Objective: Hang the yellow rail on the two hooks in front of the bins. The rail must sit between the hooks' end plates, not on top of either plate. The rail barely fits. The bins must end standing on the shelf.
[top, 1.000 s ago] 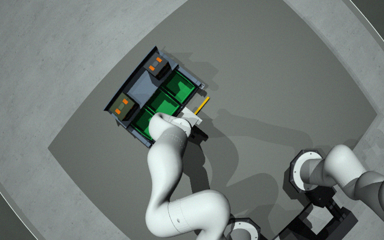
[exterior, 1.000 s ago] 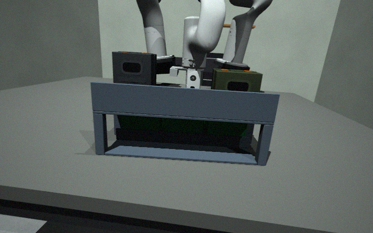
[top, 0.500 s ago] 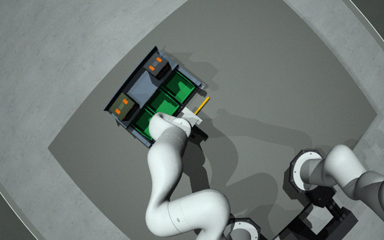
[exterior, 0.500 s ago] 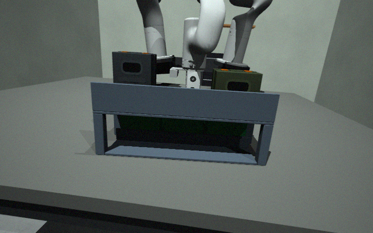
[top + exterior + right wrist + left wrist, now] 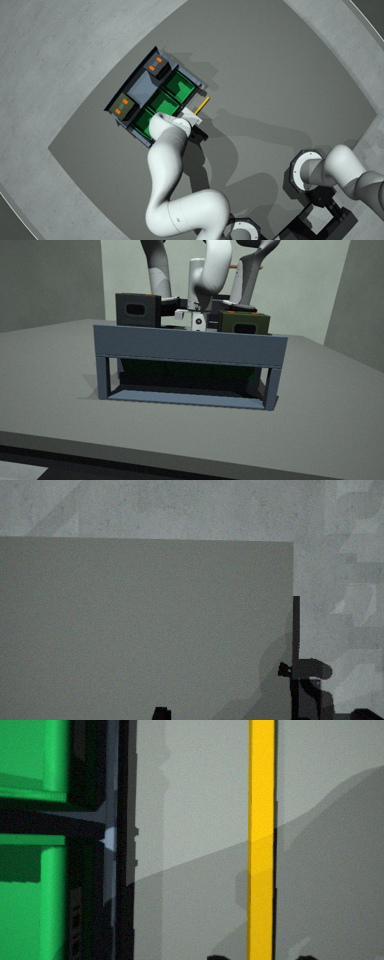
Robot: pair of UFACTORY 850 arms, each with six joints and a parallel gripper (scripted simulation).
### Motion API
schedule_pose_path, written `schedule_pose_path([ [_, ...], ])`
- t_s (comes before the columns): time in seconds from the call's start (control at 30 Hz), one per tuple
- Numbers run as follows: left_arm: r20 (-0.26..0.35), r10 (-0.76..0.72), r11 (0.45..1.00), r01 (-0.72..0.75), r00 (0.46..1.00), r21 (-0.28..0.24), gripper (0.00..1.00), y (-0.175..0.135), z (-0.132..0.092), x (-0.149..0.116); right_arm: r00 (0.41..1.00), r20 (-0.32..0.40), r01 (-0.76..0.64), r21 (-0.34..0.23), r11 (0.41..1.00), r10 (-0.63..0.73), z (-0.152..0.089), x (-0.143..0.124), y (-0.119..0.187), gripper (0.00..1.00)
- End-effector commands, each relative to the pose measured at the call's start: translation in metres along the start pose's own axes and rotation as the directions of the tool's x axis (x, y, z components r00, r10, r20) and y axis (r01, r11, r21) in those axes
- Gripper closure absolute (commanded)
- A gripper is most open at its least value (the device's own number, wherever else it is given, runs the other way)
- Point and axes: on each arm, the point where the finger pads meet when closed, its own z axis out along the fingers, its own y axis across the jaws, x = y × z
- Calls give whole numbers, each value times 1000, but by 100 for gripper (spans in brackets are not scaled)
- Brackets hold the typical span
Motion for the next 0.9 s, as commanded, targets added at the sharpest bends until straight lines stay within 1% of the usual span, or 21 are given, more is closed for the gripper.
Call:
schedule_pose_path([
  [0.0, -1, 0, 1000, 0, 1000, 2, 61, -1, -1, 1, 1000, -2, 0, 0, 1000, 0, -1, 0, 0, 0],
  [0.07, -1, 0, 1000, 0, 1000, 2, 61, -1, -1, 1, 1000, -2, 0, 0, 1000, 0, -1, 0, 0, 0],
  [0.1, -1, 0, 1000, 0, 1000, 2, 100, -1, -1, 1, 1000, -2, 0, 0, 1000, 0, -1, 0, 0, 0],
  [0.87, -1, 0, 1000, 0, 1000, 2, 100, -1, -1, 1, 1000, -2, 0, 0, 1000, 0, -1, 0, 0, 0],
])
